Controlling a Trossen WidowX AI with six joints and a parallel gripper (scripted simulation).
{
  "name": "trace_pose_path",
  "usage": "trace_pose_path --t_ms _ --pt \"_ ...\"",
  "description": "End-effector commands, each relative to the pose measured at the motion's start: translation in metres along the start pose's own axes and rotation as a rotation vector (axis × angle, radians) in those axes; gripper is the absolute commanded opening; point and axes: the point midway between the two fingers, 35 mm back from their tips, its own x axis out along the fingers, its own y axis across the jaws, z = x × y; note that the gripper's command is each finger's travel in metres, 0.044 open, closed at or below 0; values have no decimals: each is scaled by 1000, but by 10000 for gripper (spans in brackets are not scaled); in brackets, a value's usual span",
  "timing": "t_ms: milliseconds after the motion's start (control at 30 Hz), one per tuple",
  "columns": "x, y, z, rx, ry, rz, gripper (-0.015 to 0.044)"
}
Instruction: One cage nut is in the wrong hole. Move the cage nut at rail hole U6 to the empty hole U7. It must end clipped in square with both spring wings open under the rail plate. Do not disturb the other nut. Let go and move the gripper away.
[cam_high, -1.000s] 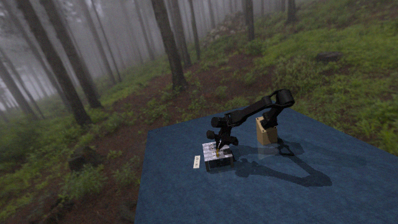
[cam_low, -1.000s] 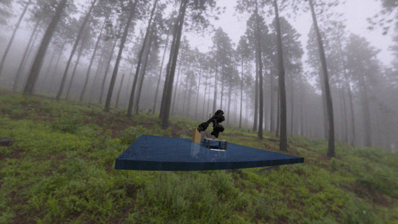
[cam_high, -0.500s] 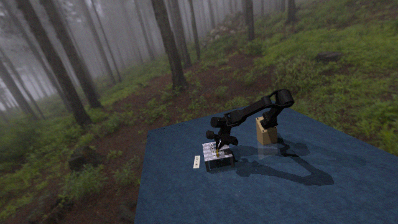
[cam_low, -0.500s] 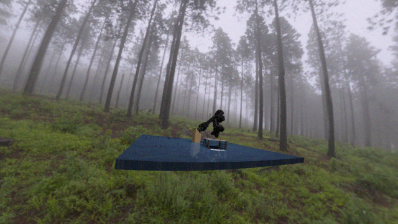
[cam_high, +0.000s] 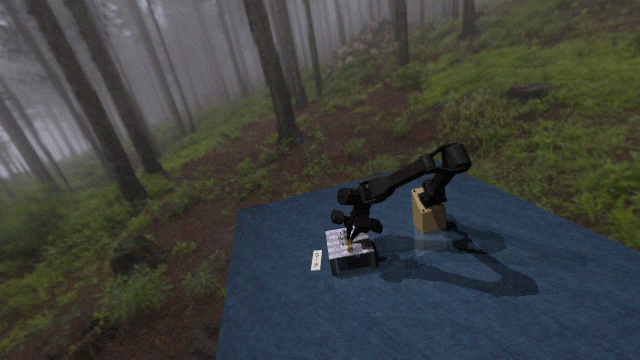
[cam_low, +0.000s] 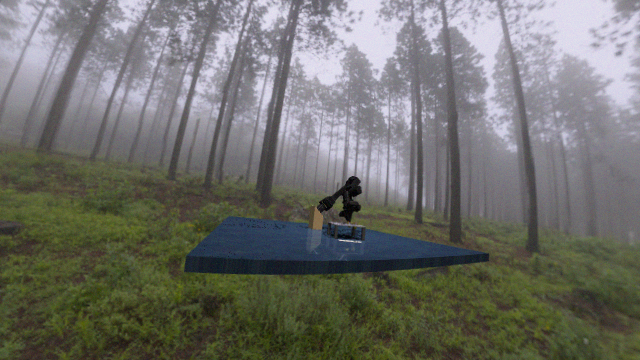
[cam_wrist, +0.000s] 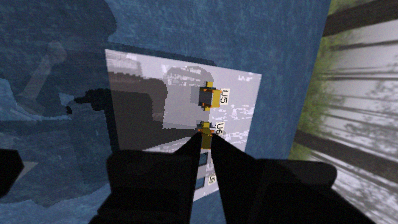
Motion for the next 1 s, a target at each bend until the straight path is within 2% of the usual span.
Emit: trace_pose_path --t_ms 0,967 --pt "0 -2 1 -5 -3 4 27" --pt "0 -3 1 -6 -3 23 27"
